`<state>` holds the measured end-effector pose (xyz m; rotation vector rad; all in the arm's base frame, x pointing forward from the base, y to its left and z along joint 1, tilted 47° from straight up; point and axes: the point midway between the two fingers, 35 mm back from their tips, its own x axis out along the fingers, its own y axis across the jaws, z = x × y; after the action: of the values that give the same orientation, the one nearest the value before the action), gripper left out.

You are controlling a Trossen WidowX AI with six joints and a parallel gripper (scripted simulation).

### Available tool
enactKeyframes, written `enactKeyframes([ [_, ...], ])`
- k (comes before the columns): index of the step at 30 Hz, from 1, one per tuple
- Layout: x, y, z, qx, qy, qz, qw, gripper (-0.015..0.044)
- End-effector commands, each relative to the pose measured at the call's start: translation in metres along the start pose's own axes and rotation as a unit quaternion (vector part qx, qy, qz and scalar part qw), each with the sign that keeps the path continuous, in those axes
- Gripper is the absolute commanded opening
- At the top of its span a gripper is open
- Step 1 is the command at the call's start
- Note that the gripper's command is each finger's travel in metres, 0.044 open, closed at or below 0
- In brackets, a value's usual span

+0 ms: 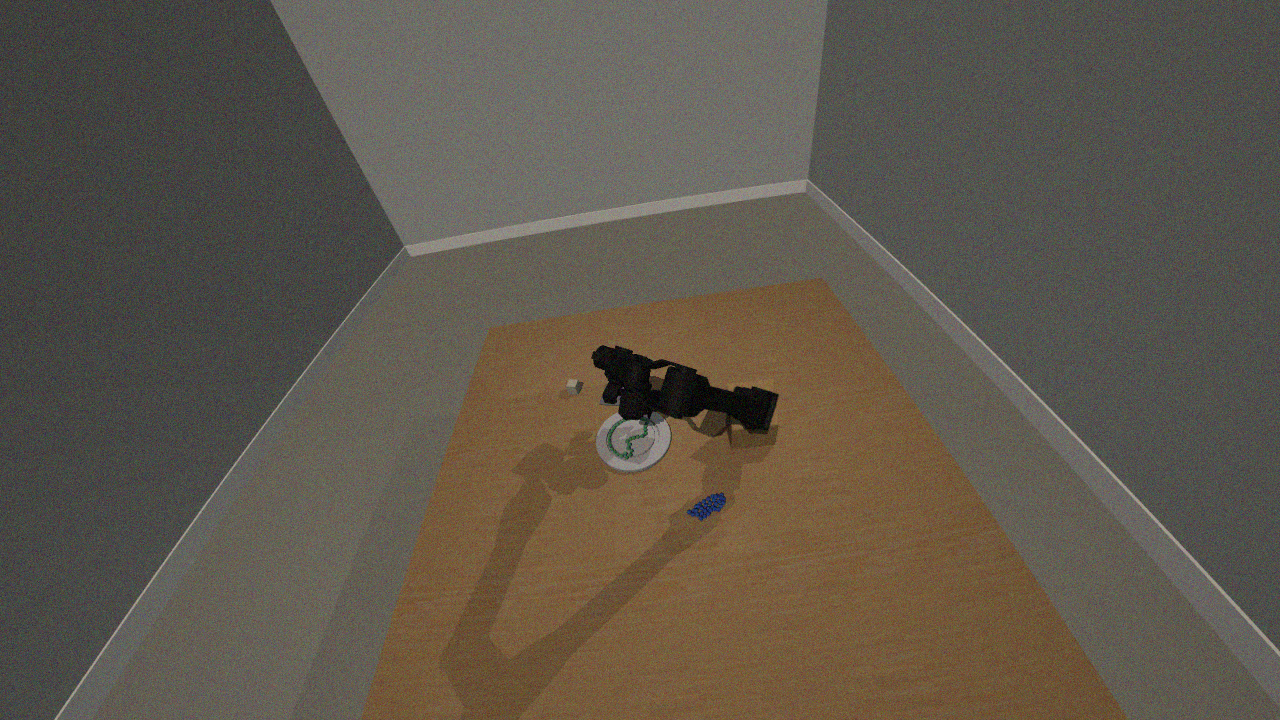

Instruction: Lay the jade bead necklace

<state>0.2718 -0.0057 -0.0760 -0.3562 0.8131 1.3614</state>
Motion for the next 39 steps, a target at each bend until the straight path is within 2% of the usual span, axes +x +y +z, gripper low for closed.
enactKeyframes([
  [1,0.007,0.001,0.0,0.004,-0.002,0.002,1.0,0.012],
  [19,0.029,0.002,0.001,0.007,-0.003,0.003,1.0,0.012],
  [24,0.027,0.001,0.002,0.002,-0.001,0.002,1.0,0.0],
  [39,0.027,0.001,0.002,0.002,-0.001,0.002,1.0,0.0],
])
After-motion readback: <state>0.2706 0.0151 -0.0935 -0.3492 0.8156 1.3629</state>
